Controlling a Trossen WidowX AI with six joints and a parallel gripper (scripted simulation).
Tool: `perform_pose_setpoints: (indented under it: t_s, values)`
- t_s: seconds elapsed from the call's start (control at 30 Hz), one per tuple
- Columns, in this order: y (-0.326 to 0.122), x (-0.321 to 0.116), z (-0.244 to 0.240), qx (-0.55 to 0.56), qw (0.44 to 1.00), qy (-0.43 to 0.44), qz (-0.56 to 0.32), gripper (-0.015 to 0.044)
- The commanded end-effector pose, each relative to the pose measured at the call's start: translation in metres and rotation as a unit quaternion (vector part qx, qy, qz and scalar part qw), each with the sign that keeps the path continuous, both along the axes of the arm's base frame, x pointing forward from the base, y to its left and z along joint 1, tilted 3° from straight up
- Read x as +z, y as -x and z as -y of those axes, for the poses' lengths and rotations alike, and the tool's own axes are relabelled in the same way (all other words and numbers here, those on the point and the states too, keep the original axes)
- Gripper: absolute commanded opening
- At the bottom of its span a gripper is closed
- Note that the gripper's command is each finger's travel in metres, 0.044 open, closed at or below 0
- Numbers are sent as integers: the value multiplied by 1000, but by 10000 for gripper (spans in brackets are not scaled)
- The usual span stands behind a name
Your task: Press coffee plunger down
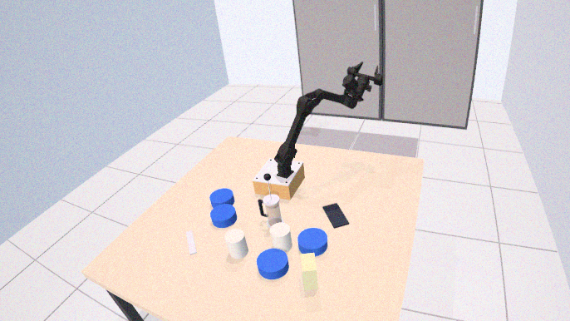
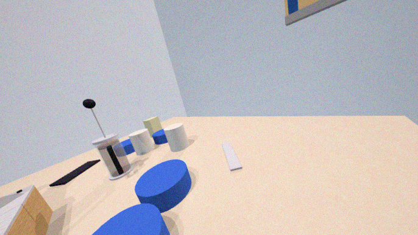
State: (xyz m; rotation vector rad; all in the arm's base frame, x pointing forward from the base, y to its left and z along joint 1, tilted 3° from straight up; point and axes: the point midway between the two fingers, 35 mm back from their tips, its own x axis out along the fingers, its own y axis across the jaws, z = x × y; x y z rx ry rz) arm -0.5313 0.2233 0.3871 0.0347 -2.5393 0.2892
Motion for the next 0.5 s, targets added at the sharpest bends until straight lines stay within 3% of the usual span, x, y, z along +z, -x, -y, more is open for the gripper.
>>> perform_pose_setpoints:
  t_s: [0.0, 0.3, 0.47]
  values:
    - [-2, 1, -2, -1, 1000, 1, 0, 426]
    - [-43, 14, -56, -35, 996, 87, 9, 440]
    - [-103, 27, -116, -76, 977, 199, 6, 440]
